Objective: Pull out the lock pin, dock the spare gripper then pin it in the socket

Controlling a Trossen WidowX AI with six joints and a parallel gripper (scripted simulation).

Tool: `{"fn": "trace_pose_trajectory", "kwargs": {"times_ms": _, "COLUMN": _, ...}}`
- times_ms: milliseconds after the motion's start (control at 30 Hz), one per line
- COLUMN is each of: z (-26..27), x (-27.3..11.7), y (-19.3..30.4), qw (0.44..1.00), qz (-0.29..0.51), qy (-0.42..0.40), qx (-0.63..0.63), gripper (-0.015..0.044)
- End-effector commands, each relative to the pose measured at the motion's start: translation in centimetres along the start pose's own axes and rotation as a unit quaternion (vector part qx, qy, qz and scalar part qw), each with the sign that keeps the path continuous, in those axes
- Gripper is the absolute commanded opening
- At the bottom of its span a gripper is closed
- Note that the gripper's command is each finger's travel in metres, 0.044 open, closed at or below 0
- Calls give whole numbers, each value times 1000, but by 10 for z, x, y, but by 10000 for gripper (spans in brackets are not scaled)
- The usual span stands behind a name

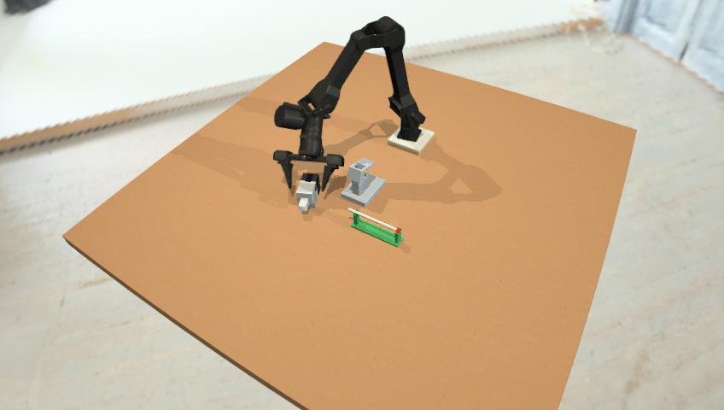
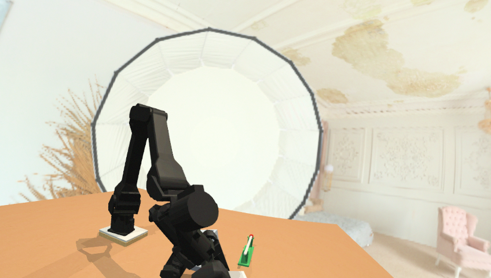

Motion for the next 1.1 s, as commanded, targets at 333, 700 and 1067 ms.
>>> {"fn": "trace_pose_trajectory", "kwargs": {"times_ms": 333, "z": -5, "x": 13, "y": -15, "qw": 1000, "qz": 1, "qy": 2, "qx": -1, "gripper": 440}}
{"fn": "trace_pose_trajectory", "kwargs": {"times_ms": 700, "z": -5, "x": 13, "y": -15, "qw": 1000, "qz": 1, "qy": 2, "qx": -1, "gripper": 190}}
{"fn": "trace_pose_trajectory", "kwargs": {"times_ms": 1067, "z": -1, "x": 6, "y": -6, "qw": 1000, "qz": 1, "qy": 2, "qx": -1, "gripper": 0}}
Point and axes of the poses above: the point midway between the two fingers, 35 mm back from their tips, its own x axis out along the fingers, its own z axis across the jaws, y = z × x, the point moved 8 cm from there along -x, back along the fingers, and after that the axes turned 8 degrees about -x, right-handed, at the moved point
